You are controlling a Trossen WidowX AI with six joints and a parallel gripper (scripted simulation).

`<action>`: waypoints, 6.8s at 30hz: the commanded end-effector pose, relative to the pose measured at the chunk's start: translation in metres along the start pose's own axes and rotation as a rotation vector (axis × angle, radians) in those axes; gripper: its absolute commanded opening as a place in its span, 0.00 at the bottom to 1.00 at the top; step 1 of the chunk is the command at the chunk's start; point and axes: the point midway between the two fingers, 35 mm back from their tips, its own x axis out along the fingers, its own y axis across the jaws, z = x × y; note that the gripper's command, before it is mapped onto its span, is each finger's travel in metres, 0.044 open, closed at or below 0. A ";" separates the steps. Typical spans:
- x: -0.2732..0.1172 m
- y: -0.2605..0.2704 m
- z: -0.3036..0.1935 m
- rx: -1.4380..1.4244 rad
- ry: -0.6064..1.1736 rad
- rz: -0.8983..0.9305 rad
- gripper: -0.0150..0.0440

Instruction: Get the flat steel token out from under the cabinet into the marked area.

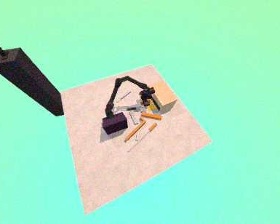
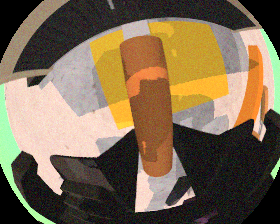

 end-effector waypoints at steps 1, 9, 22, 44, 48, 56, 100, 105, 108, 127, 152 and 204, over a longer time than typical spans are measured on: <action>0.001 -0.001 -0.003 -0.005 -0.001 -0.004 0.25; 0.001 -0.001 -0.010 -0.005 -0.001 -0.004 0.25; 0.001 -0.001 -0.022 -0.004 0.000 -0.004 0.25; 0.001 -0.001 -0.042 -0.003 0.001 -0.004 0.25; 0.001 0.000 -0.046 -0.003 0.001 -0.004 0.25; 0.001 0.000 -0.054 -0.003 0.001 -0.004 0.25; 0.002 0.000 -0.099 -0.001 0.003 -0.004 0.25; 0.002 0.000 -0.104 -0.001 0.004 -0.004 0.25; 0.002 0.000 -0.108 0.000 0.004 -0.004 0.25; 0.002 0.001 -0.129 0.001 0.005 -0.004 0.25; 0.002 0.002 -0.159 0.002 0.006 -0.004 0.25; -0.001 0.027 -0.187 0.075 0.006 -0.004 0.25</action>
